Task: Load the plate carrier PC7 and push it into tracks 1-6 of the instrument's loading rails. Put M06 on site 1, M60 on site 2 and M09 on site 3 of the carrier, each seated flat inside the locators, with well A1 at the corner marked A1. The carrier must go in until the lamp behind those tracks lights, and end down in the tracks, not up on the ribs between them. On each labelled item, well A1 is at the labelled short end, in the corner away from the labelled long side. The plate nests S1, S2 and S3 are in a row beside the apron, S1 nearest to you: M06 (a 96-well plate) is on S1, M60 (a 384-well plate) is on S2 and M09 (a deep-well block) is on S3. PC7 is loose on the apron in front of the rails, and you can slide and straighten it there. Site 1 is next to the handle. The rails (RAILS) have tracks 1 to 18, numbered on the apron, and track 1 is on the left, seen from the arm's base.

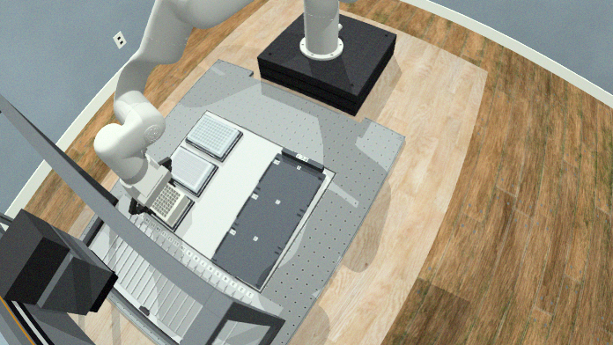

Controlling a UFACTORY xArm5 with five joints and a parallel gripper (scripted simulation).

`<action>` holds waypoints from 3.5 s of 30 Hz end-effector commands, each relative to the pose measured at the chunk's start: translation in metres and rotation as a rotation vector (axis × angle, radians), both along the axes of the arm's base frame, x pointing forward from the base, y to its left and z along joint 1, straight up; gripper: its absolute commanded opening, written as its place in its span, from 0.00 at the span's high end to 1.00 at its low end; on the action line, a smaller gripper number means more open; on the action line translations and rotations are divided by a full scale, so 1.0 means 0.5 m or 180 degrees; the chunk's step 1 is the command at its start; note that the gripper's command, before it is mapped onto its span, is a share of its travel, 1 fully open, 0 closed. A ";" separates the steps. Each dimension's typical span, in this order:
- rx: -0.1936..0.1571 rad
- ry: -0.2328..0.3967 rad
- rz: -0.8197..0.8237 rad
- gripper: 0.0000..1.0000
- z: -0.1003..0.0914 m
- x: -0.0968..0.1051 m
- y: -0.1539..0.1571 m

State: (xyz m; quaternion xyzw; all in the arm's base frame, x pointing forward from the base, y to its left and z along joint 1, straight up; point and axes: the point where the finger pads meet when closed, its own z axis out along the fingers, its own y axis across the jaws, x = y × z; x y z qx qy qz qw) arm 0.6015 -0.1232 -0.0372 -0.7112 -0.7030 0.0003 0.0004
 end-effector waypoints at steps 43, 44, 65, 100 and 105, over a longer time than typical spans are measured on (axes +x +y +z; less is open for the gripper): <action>0.0015 -0.0019 0.0000 1.00 0.040 0.003 -0.001; 0.0015 -0.0019 0.0000 1.00 0.042 0.003 -0.001; 0.0015 -0.0019 0.0000 1.00 0.078 0.003 -0.001; 0.0015 -0.0019 0.0000 1.00 0.181 0.003 -0.002; 0.0015 -0.0019 0.0000 1.00 0.191 0.003 -0.002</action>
